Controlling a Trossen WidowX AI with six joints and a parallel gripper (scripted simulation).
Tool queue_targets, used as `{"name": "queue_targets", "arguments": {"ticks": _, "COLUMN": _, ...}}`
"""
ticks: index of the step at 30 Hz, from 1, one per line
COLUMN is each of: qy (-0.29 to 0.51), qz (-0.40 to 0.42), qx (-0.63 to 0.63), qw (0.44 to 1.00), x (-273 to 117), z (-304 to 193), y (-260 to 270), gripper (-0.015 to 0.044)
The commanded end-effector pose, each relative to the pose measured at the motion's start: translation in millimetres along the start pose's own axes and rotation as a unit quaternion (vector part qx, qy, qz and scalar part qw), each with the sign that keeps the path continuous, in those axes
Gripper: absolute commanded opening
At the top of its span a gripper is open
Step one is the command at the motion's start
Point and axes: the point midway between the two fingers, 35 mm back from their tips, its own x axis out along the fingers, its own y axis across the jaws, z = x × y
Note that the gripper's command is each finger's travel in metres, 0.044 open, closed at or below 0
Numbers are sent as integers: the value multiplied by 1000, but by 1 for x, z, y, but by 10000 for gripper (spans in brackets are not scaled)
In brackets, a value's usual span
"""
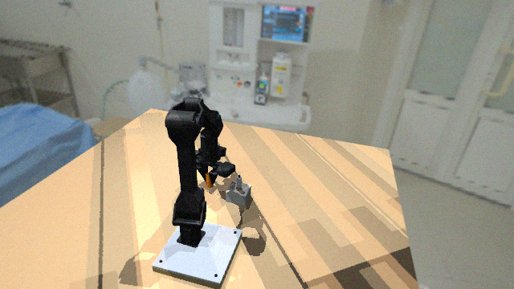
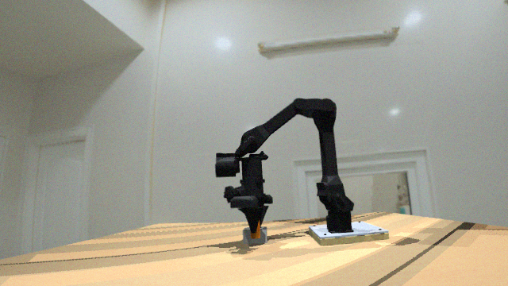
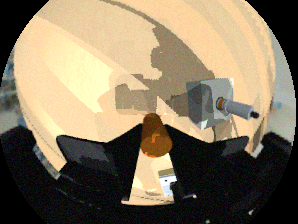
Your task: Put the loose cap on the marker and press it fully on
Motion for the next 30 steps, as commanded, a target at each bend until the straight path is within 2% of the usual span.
{"name": "queue_targets", "arguments": {"ticks": 1, "qy": -2, "qz": 2, "qx": 0, "qw": 1000, "x": -11, "z": 0, "y": 1, "gripper": 0}}
{"name": "queue_targets", "arguments": {"ticks": 11, "qy": -2, "qz": 2, "qx": 0, "qw": 1000, "x": -31, "z": 0, "y": -2, "gripper": 0}}
{"name": "queue_targets", "arguments": {"ticks": 30, "qy": -3, "qz": 0, "qx": 0, "qw": 1000, "x": -58, "z": 24, "y": -48, "gripper": 0}}
